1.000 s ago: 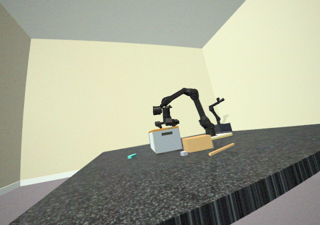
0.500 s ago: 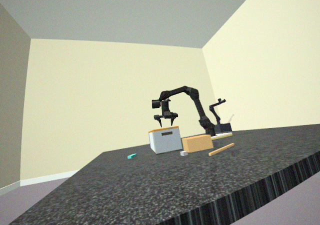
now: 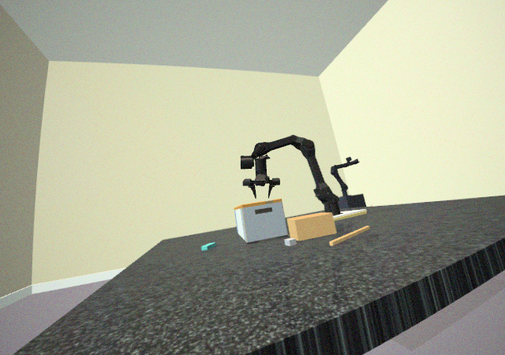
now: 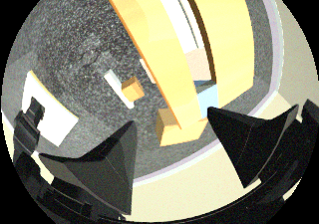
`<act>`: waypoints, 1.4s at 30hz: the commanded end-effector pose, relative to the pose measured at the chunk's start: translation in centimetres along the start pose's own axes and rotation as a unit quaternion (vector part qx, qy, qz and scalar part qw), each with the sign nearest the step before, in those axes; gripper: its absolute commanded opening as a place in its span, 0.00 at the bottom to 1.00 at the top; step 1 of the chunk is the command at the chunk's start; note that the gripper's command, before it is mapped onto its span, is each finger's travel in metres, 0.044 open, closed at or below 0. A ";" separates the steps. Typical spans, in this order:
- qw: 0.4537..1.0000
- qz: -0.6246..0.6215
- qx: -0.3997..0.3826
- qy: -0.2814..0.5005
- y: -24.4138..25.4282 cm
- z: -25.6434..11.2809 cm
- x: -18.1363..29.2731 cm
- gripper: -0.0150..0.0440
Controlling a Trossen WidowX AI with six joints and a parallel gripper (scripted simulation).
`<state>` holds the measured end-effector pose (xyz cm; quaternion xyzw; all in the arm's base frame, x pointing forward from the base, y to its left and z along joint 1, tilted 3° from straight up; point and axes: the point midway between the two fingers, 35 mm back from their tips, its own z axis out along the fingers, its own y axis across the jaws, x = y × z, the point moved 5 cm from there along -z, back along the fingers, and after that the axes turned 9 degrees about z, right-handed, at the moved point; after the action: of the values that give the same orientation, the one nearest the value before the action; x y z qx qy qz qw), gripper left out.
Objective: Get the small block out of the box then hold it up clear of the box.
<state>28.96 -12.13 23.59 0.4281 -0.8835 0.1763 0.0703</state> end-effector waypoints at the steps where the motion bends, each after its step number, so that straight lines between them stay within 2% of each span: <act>1: 0.978 0.205 -0.001 -0.024 0.3 0.0 1.1 0.74; 4: 0.931 0.362 -0.011 -0.040 0.5 0.1 1.7 0.74; 7: 0.859 0.509 -0.025 -0.054 0.7 0.2 2.3 0.74; 12: 0.689 0.720 -0.055 -0.069 1.0 0.4 3.2 0.74; 15: 0.597 0.795 -0.071 -0.074 1.2 0.5 3.7 0.74; 29: 0.191 0.970 -0.137 -0.065 1.8 0.7 5.2 0.74; 42: -0.213 0.957 -0.193 -0.023 2.4 0.8 6.4 0.74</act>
<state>25.02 -15.61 24.33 -0.7604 -0.6277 -0.0351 -0.1633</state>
